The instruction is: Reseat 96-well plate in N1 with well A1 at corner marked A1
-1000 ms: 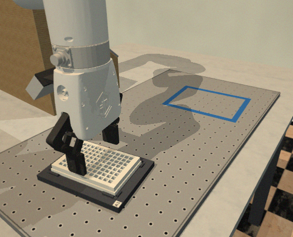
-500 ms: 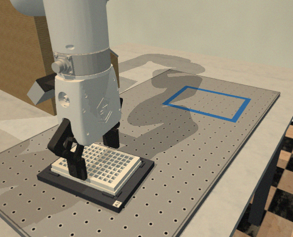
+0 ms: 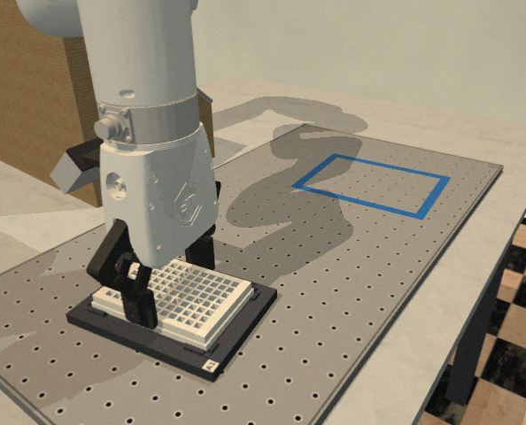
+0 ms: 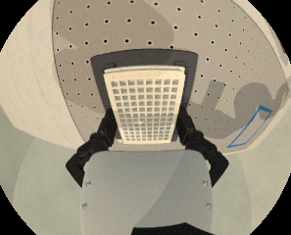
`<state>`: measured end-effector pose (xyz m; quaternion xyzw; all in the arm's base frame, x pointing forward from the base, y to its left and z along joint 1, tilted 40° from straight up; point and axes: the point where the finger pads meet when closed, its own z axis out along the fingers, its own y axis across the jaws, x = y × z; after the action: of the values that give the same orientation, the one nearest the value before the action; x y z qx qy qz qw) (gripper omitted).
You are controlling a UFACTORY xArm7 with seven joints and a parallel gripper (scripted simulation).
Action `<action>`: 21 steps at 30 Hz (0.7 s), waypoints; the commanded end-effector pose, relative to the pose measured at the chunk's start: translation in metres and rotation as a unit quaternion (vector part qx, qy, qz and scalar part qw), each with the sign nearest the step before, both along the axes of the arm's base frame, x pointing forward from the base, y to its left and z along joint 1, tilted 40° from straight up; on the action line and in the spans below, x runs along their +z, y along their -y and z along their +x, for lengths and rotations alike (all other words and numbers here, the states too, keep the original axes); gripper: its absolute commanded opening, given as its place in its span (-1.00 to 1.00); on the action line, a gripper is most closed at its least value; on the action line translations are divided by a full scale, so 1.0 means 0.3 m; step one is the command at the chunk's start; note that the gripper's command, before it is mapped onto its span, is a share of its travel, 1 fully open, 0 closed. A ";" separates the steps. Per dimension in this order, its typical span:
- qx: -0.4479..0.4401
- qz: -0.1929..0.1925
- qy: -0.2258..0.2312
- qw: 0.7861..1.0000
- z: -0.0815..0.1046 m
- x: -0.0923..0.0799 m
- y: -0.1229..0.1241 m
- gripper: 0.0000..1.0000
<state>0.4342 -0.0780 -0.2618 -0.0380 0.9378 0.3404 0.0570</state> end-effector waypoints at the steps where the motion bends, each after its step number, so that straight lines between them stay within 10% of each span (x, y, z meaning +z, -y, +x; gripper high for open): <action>1: -0.001 -0.002 0.001 1.000 0.004 0.002 0.008 1.00; 10: -0.001 -0.002 0.001 1.000 0.004 0.002 0.009 1.00; 11: -0.001 -0.002 0.001 1.000 0.004 0.003 0.010 -1.00; 21: -0.001 -0.002 0.001 1.000 0.004 0.003 0.010 -1.00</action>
<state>0.4342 -0.0783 -0.2615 -0.0381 0.9378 0.3405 0.0569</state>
